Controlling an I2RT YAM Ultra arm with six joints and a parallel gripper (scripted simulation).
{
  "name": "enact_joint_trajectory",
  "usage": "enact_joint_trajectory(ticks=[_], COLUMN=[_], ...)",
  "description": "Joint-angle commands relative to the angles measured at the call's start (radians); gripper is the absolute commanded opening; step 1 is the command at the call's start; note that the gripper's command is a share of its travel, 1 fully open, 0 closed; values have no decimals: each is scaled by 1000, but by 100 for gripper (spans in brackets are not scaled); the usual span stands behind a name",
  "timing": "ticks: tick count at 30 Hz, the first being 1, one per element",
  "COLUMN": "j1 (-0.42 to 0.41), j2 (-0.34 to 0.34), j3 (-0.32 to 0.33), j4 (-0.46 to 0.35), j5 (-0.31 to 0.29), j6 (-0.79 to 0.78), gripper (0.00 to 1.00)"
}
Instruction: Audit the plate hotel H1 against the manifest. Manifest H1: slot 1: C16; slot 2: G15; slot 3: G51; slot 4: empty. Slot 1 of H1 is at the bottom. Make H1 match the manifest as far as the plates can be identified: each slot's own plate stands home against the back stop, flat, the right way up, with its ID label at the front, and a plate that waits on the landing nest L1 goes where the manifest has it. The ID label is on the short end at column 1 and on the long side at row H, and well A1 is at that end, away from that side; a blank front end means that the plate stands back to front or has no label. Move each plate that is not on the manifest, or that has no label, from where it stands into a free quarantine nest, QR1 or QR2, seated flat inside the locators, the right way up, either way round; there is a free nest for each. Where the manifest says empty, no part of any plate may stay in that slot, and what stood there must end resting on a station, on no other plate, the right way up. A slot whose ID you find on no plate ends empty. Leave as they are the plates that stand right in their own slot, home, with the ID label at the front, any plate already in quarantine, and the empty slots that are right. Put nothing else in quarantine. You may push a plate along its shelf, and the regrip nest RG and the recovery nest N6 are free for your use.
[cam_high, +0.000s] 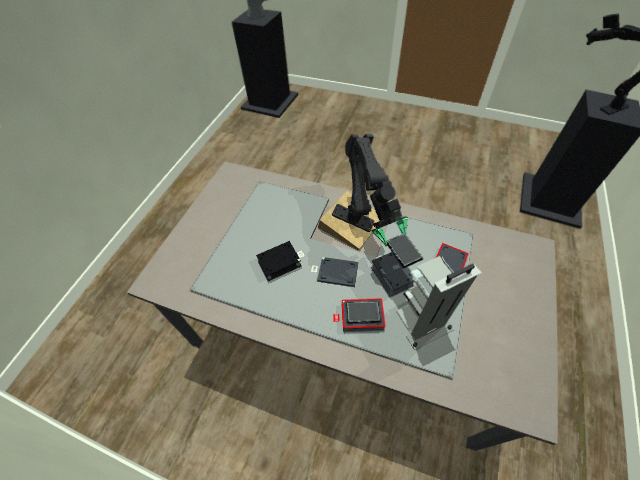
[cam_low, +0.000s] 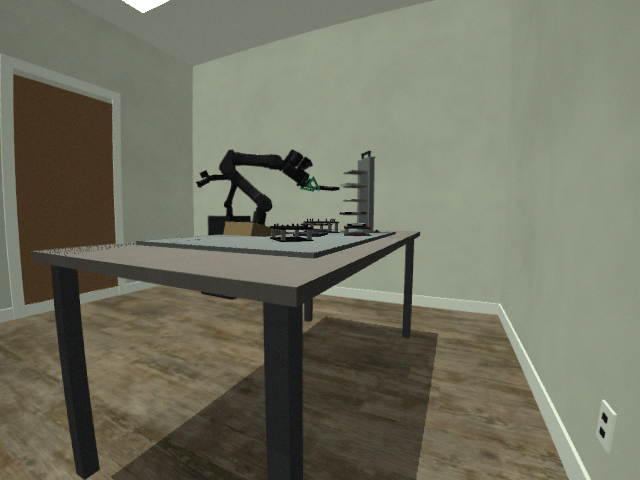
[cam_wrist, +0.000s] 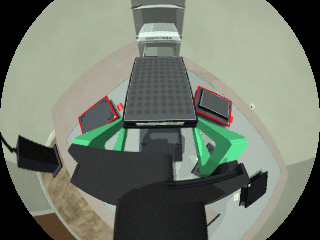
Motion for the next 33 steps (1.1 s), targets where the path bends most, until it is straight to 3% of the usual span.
enact_joint_trajectory(ticks=[1, 6, 7, 9, 21, 24, 26, 29, 33], j1=[14, 19, 20, 24, 41, 43, 46, 51, 57], j2=[-28, -31, -39, -33, -44, -51, -44, -43, -6], j3=[-11, -22, 7, -41, -83, -56, -103, -116, -79], j4=[55, 64, 65, 75, 116, 117, 128, 140, 152], j5=[13, 17, 19, 22, 39, 40, 43, 48, 54], j6=[7, 9, 9, 10, 16, 16, 17, 19, 22], gripper=[86, 86, 86, 86, 86, 86, 86, 86, 86])
